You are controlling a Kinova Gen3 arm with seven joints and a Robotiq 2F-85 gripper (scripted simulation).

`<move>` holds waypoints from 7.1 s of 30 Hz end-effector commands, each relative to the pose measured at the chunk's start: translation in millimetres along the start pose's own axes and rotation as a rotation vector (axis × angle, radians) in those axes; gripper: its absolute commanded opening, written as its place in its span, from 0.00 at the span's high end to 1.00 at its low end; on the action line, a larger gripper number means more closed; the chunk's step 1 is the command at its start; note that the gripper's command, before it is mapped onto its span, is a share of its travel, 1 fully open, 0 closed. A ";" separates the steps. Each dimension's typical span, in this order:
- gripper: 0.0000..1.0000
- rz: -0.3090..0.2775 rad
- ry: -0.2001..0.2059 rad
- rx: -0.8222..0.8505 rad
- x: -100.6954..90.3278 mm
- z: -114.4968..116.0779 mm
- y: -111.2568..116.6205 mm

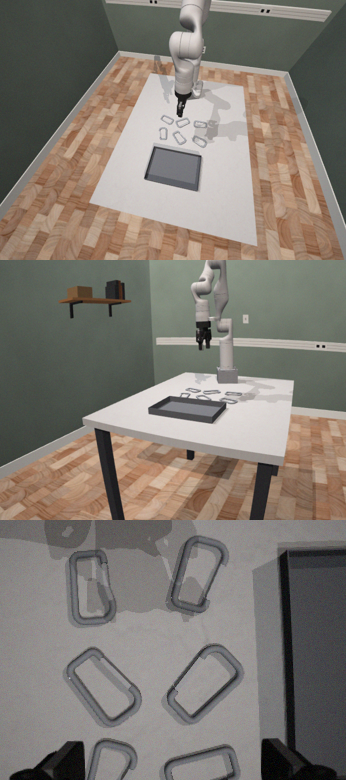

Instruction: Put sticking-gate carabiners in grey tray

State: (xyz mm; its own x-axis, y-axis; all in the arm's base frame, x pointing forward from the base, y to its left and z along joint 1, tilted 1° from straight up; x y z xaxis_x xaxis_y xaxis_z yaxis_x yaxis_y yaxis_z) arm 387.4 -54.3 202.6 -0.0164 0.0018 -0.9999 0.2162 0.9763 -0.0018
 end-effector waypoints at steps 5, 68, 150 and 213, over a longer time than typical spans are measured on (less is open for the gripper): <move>0.00 -0.003 -0.008 0.004 -6.1 3.2 0.3; 0.00 -0.029 -0.012 -0.626 6.5 -9.3 7.5; 0.00 -0.025 -0.019 -0.633 223.2 -85.8 -6.0; 0.25 -0.028 -0.016 -0.640 249.4 -86.3 -7.2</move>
State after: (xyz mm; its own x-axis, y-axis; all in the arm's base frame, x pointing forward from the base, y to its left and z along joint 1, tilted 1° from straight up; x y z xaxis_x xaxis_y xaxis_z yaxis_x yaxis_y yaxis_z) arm 297.4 -42.1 -45.6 0.0013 -0.0234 -0.9997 -0.4101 0.9118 -0.0219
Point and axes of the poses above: the point where the finger pads meet when closed, its own x axis out along the fingers, its own z axis across the jaws, y = z × x, the point moved 3 cm from there along -x, back along the fingers, and after that the axes turned 3 degrees about x, right-handed, at the moved point
